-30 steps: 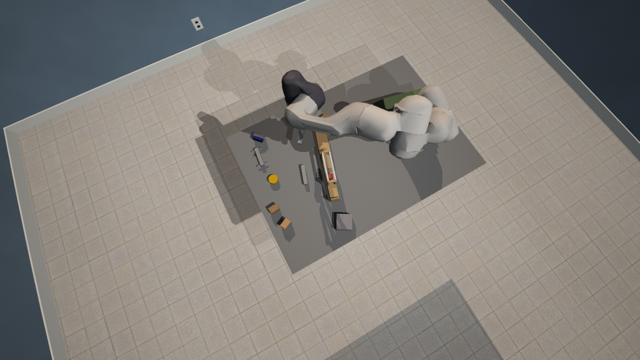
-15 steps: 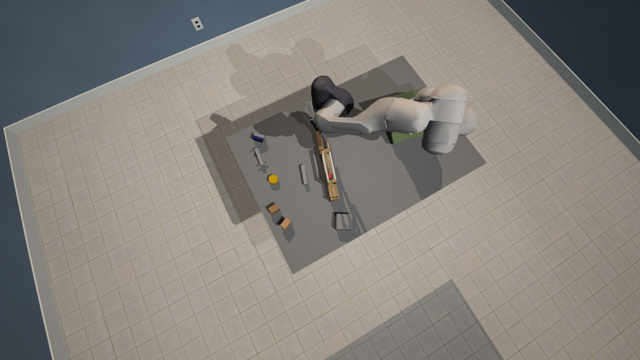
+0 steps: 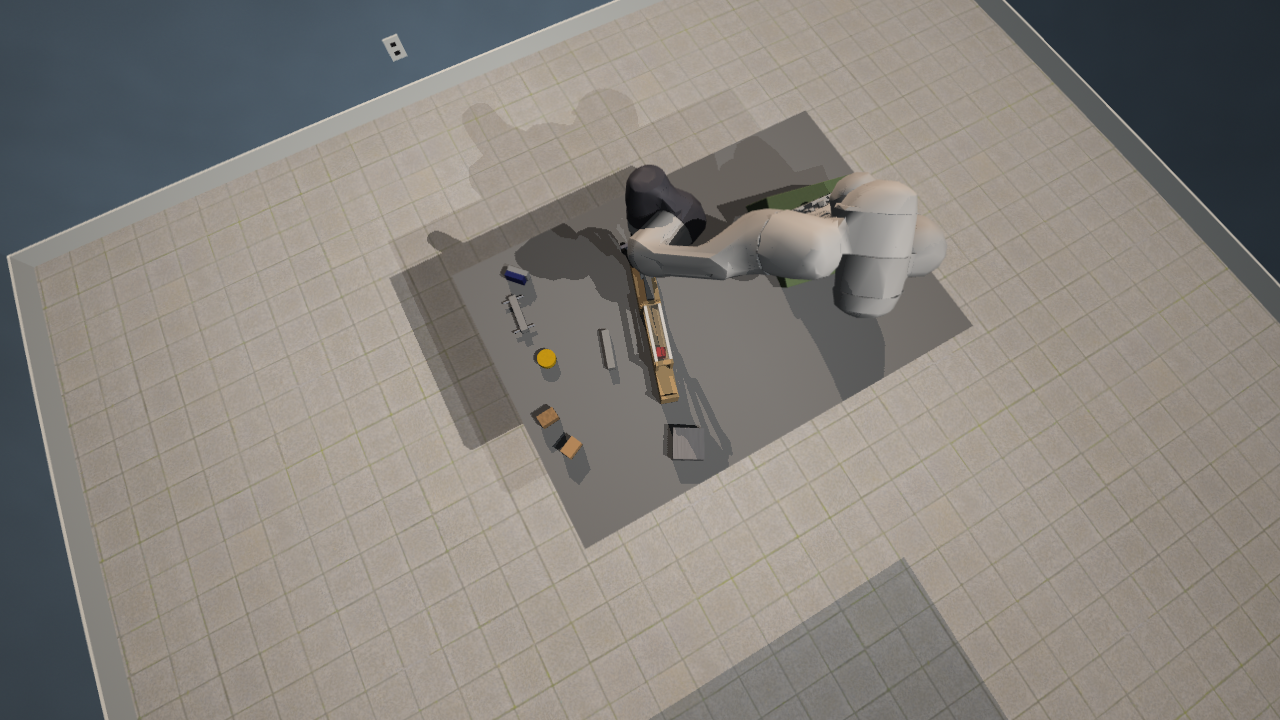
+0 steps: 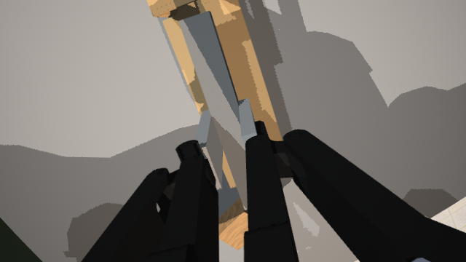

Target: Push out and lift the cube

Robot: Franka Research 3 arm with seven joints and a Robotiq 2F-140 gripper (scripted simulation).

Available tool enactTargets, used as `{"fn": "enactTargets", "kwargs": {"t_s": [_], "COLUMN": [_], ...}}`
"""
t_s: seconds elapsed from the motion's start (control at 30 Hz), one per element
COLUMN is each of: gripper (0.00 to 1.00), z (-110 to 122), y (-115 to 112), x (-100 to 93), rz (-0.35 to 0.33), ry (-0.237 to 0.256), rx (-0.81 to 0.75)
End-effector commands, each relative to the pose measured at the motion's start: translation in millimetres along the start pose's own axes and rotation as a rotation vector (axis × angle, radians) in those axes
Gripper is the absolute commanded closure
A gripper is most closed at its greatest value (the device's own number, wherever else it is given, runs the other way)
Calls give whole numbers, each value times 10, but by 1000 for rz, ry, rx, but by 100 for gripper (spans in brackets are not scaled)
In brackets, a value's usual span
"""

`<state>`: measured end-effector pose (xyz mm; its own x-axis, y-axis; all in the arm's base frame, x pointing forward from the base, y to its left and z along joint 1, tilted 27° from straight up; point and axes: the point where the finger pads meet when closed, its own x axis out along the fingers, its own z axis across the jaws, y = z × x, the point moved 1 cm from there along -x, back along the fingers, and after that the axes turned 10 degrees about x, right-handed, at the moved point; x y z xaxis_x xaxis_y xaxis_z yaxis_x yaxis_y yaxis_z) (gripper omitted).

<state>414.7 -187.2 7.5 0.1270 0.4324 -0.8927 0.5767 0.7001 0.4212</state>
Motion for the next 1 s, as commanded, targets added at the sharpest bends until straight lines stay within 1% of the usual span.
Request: {"fn": "enactTargets", "kwargs": {"t_s": [0.0,0.2,0.3,0.97], "gripper": [100,100,100,100], "z": [37,39,40,40], "y": [-15,-15,-15,-15], "x": [15,153,191,198], "rz": [0,0,0,0], "ry": [-14,-14,-14,-14], "rx": [-35,-35,-35,-35]}}
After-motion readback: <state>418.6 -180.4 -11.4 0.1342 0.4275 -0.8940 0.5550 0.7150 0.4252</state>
